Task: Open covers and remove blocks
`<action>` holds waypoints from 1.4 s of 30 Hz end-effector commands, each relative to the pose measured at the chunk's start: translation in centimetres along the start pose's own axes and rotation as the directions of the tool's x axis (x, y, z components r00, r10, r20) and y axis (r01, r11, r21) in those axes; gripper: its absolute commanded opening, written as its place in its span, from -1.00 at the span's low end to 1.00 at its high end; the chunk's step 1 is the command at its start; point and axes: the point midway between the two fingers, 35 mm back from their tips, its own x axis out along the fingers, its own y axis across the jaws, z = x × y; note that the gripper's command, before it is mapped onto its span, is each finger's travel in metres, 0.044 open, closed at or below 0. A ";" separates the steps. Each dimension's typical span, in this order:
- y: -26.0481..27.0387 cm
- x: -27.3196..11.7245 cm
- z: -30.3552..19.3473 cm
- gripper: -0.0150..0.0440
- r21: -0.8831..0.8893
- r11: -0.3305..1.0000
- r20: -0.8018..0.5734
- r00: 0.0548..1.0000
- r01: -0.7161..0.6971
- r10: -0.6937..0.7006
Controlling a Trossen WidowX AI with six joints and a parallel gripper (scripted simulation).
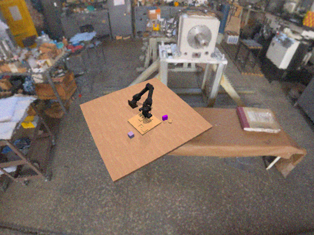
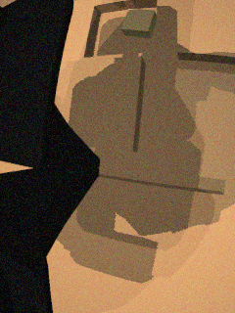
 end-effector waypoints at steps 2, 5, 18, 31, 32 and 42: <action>0.0 0.6 0.0 -0.49 0.005 1.000 0.005 1.000 0.002 -0.002; 0.0 0.9 0.0 -0.49 0.005 1.000 0.005 1.000 0.002 -0.002; 0.1 2.1 0.1 -0.49 0.005 1.000 0.007 1.000 0.002 -0.002; 1.1 2.4 0.5 -0.49 0.005 1.000 0.007 1.000 0.002 -0.002; 1.2 2.4 0.5 -0.49 0.005 1.000 0.007 1.000 0.002 -0.002; 2.2 2.5 0.7 -0.49 0.006 1.000 0.008 1.000 0.001 -0.001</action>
